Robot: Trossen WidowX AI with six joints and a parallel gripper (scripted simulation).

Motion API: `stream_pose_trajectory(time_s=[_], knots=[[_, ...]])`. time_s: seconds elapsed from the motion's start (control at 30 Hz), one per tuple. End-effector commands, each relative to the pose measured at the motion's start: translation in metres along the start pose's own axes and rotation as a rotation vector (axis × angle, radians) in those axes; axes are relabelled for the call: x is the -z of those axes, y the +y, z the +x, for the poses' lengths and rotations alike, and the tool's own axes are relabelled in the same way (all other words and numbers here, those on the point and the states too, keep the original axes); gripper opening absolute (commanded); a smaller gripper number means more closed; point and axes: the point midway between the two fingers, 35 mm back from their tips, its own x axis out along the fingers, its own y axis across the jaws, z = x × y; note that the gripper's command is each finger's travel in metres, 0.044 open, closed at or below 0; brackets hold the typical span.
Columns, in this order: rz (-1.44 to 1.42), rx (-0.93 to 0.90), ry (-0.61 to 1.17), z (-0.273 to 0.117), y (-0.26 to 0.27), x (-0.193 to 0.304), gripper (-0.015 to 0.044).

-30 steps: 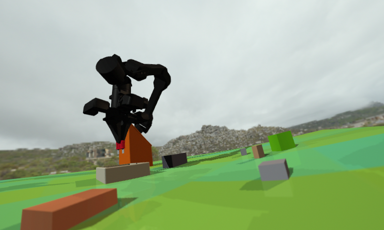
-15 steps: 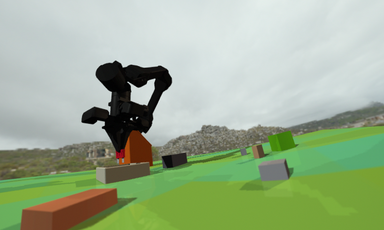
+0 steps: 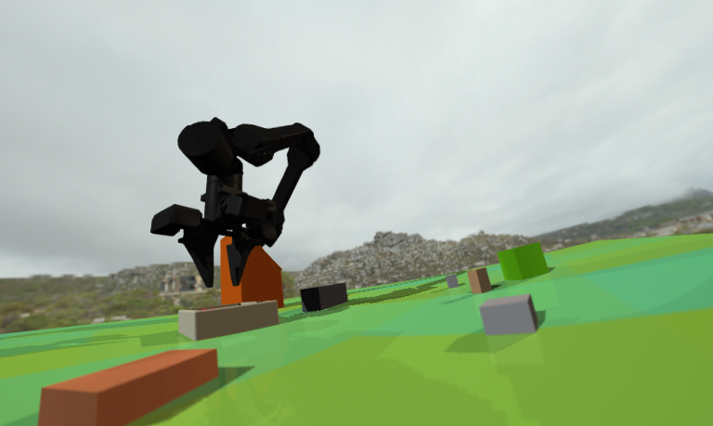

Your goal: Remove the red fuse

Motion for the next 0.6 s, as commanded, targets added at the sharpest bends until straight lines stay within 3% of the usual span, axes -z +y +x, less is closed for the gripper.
stream_pose_trajectory(time_s=[0.0,0.07,0.2,0.57], knots=[[-0.001,0.0,0.0,0.0,0.0,0.0,0.0289],[0.0,0.001,0.0,-0.003,0.0,0.0,0.033],[0.007,0.0,-0.002,-0.038,0.0,0.0,0.033],[0.013,-0.002,-0.004,-0.037,0.0,0.0,0.033]])
